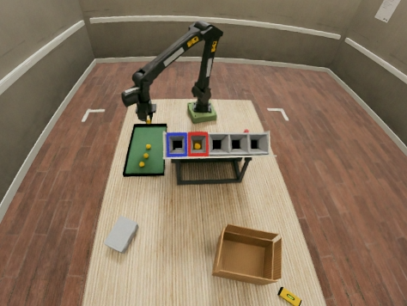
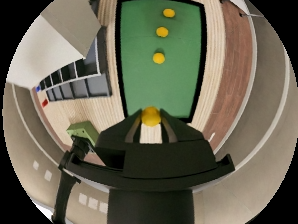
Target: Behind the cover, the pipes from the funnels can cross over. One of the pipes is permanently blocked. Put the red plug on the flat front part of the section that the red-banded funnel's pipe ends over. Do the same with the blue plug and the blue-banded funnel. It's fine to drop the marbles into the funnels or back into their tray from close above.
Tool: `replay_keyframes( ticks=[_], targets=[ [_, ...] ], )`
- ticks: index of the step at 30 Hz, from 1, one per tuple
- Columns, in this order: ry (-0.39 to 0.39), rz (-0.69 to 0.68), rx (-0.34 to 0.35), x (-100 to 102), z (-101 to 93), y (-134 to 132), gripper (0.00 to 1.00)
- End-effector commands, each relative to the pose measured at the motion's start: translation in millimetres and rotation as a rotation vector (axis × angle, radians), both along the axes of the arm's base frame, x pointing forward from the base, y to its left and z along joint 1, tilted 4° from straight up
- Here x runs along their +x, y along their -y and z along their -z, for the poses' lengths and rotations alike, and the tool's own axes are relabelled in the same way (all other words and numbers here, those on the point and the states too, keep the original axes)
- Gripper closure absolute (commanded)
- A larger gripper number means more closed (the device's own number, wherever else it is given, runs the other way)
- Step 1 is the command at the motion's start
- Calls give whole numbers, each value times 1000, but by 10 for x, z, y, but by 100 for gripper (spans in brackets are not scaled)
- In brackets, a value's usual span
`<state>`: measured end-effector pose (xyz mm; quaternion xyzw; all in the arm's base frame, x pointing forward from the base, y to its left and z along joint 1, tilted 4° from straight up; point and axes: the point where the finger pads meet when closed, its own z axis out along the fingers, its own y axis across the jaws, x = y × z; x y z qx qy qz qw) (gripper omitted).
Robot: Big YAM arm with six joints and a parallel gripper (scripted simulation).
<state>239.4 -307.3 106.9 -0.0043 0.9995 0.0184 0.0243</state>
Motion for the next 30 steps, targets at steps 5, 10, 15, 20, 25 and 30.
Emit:
replay_keyframes(
  ticks=[5,10,15,20,25,30],
  targets=[
    [15,-1,-19,48,-140,153,100],
    [14,-1,-18,50,-148,152,100],
    [13,-1,-17,51,-155,152,100],
    [17,-1,-22,52,-155,154,100],
    [22,-2,-29,53,-154,156,100],
    [27,-3,-35,54,-153,158,100]
  ],
)
